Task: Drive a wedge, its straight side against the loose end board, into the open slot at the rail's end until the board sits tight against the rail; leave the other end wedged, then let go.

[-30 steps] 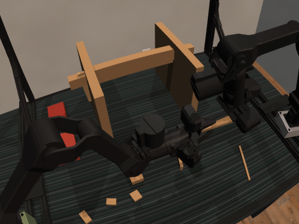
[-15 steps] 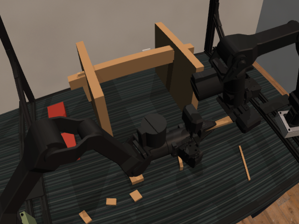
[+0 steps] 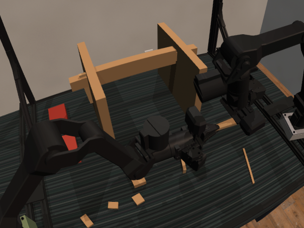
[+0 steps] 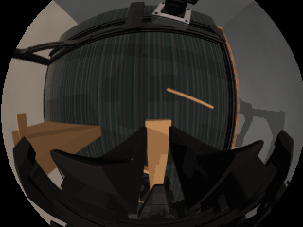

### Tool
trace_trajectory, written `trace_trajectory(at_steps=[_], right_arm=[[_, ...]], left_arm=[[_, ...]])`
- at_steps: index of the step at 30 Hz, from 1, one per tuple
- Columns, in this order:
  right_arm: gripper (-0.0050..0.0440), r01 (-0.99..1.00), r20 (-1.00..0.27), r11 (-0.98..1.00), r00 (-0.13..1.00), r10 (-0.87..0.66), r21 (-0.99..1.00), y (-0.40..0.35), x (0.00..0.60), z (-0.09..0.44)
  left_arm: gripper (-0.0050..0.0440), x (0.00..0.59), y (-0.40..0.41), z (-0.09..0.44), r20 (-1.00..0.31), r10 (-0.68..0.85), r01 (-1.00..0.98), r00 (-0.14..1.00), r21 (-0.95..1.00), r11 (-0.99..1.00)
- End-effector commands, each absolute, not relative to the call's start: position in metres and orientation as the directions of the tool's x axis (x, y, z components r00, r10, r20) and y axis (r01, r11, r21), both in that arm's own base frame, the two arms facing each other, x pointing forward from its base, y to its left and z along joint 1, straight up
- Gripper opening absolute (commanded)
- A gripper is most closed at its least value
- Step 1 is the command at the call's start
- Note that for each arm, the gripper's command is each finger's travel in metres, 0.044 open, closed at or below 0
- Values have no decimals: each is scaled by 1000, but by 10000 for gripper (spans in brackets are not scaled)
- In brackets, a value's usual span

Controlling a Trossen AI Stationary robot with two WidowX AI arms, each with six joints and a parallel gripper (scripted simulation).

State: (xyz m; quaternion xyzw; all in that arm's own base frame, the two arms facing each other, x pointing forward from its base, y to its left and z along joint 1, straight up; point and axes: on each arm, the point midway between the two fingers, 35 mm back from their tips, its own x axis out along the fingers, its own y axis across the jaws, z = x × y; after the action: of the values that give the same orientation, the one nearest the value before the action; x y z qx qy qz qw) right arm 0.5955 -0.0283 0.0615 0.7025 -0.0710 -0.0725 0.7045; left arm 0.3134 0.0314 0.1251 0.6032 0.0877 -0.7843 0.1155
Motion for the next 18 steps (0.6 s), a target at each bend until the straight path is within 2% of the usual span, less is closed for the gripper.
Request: trace_trajectory(at_steps=[1, 15, 18], right_arm=[[0, -2, 2, 3, 979, -202, 1000, -28, 595, 63], [0, -2, 2, 3, 979, -202, 1000, -28, 595, 63], [0, -2, 2, 3, 979, -202, 1000, -28, 595, 63]], left_arm=[[96, 313, 32, 125, -966, -73, 282, -248, 0, -960], [432, 313, 32, 125, -966, -73, 282, -248, 0, -960], [440, 313, 32, 125, -966, -73, 282, -248, 0, -960]])
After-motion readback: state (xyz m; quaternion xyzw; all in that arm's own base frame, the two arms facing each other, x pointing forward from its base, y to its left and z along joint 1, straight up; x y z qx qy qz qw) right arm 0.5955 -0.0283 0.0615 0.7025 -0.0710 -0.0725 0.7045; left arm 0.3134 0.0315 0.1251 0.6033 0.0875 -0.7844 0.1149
